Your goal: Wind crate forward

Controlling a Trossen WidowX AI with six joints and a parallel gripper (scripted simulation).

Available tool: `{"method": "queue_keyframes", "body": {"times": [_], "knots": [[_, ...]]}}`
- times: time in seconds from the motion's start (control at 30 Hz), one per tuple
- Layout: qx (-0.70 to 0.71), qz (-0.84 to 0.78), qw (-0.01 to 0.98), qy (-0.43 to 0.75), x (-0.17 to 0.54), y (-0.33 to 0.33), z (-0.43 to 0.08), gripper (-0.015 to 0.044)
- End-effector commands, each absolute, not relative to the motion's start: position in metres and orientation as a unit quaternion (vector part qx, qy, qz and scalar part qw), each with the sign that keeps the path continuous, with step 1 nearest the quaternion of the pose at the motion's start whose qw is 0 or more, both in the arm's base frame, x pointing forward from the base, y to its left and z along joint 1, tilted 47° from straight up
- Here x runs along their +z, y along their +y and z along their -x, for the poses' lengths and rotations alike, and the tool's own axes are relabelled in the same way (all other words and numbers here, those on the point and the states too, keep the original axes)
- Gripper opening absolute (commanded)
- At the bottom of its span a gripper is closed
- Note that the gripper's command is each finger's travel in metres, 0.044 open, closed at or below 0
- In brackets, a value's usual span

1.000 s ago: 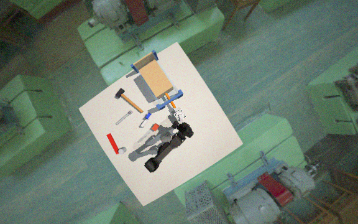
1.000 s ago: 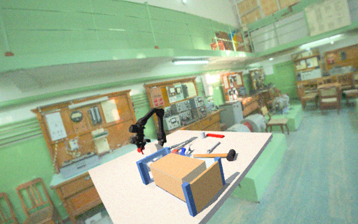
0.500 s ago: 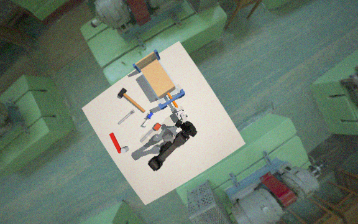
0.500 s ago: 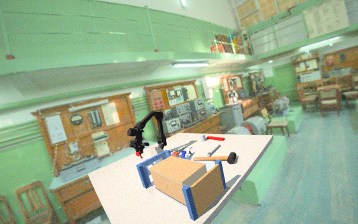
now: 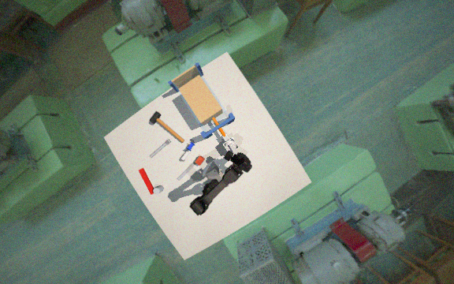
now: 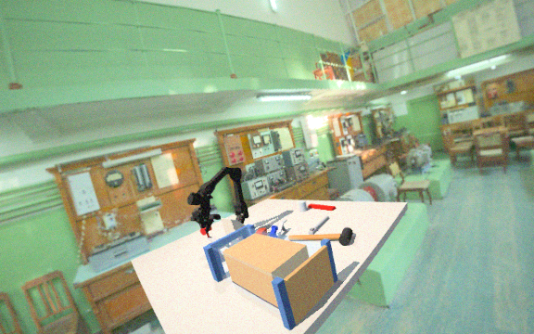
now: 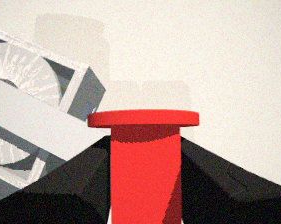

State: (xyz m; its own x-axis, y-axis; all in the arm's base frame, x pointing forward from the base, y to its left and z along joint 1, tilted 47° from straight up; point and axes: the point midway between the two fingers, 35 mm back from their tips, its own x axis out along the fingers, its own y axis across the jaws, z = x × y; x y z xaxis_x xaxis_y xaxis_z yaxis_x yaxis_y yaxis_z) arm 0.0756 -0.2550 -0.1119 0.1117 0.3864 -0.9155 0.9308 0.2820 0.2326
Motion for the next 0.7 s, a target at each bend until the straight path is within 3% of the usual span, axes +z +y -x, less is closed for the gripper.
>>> {"method": "queue_keyframes", "body": {"times": [0.0,0.67], "knots": [[-0.267,-0.531,0.521,0.613,-0.124,-0.263,-0.076,0.0],[-0.268,-0.53,0.522,0.613,-0.149,-0.288,-0.087,0.0]]}}
